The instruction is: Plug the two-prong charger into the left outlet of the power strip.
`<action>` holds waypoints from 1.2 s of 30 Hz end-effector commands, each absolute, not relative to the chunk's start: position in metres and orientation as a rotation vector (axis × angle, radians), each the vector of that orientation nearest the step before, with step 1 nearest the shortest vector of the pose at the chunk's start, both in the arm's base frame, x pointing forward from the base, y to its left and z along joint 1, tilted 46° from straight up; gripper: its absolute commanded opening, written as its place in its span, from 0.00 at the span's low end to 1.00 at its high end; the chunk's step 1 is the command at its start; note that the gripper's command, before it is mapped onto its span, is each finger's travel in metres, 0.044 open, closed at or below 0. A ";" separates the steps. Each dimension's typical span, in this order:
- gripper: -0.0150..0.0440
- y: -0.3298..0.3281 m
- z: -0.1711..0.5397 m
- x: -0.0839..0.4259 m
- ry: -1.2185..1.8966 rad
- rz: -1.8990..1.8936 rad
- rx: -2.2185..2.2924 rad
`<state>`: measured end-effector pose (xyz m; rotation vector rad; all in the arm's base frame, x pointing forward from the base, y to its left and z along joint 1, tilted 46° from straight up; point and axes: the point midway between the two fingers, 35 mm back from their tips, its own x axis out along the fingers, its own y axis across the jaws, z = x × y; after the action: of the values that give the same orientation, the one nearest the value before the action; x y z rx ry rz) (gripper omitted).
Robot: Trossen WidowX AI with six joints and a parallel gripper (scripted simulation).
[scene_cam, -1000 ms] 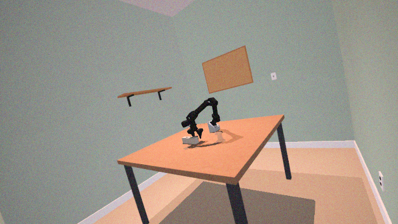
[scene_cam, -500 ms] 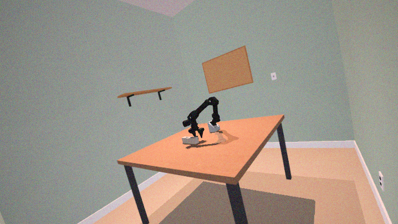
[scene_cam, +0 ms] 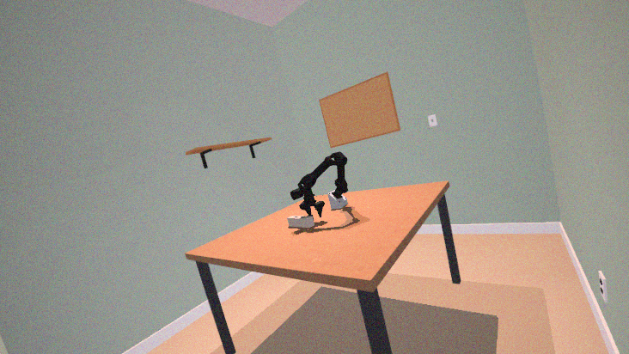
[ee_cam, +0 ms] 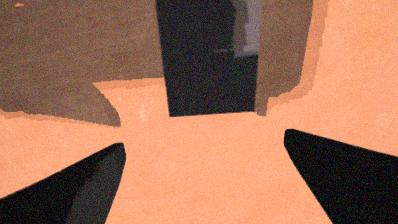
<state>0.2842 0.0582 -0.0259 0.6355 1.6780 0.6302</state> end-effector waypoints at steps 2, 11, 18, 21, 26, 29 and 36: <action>1.00 0.058 -0.026 0.279 1.676 0.631 0.630; 1.00 0.058 -0.025 0.269 1.677 0.631 0.630; 1.00 0.038 -0.009 0.285 1.455 0.521 0.679; 1.00 0.019 0.009 0.295 1.262 0.438 0.710; 1.00 0.003 0.026 0.299 1.103 0.378 0.730; 1.00 0.003 0.026 0.299 1.103 0.378 0.730; 1.00 0.003 0.026 0.299 1.103 0.378 0.730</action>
<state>0.2991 0.0031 0.0249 0.7246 1.1075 0.3768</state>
